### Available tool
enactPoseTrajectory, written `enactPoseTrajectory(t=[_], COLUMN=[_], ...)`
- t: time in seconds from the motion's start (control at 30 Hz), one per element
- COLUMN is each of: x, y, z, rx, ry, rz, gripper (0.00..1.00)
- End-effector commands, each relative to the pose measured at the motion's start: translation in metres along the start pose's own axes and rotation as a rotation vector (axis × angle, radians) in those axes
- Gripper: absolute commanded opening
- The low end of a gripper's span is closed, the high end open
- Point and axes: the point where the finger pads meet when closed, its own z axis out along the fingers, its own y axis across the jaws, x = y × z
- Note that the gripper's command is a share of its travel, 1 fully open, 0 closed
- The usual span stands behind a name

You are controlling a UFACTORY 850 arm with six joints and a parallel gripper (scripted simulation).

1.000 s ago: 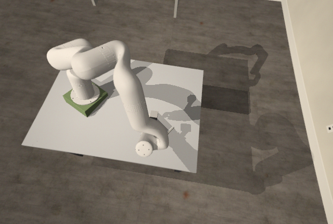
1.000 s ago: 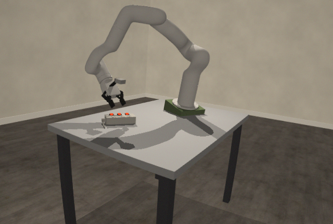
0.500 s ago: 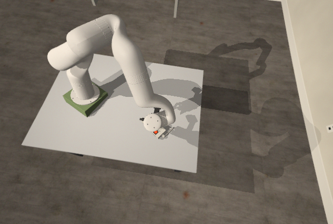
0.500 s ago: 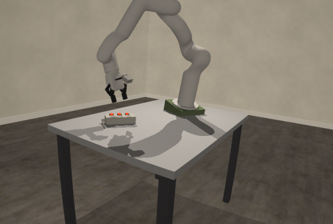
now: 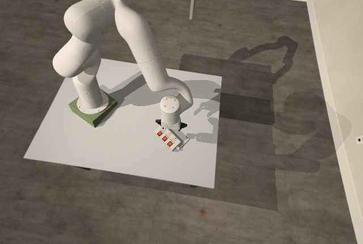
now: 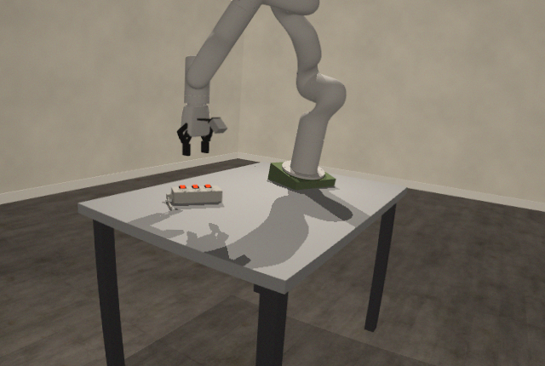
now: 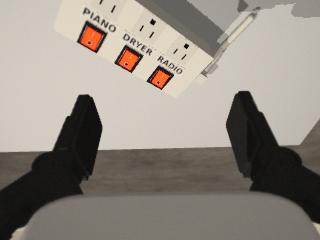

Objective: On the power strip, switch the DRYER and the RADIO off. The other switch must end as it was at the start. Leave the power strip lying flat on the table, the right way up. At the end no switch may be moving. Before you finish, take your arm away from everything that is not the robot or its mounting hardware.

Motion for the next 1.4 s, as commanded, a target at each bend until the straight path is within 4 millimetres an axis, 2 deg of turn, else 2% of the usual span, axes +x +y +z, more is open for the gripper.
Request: enactPoseTrajectory(t=[0.0, 0.53, 0.73, 1.17, 1.23, 1.3, 1.33, 1.37], x=[0.0, 0.0, -0.002, -0.034, -0.038, -0.038, -0.039, -0.04], y=[0.001, 0.001, -0.001, -0.034, -0.039, -0.039, -0.04, -0.041], z=[-0.003, -0.003, 0.001, 0.049, 0.054, 0.054, 0.056, 0.058], rx=[0.001, 0.001, 0.002, 0.027, 0.033, 0.033, 0.027, 0.025], ry=[-0.029, -0.029, -0.028, -0.032, -0.032, -0.032, -0.026, -0.024], rz=[0.004, 0.003, -0.046, -0.647, -0.734, -0.734, -0.858, -0.894], gripper=[1.0, 1.0, 1.0, 1.0, 1.0, 1.0, 1.0, 1.0])
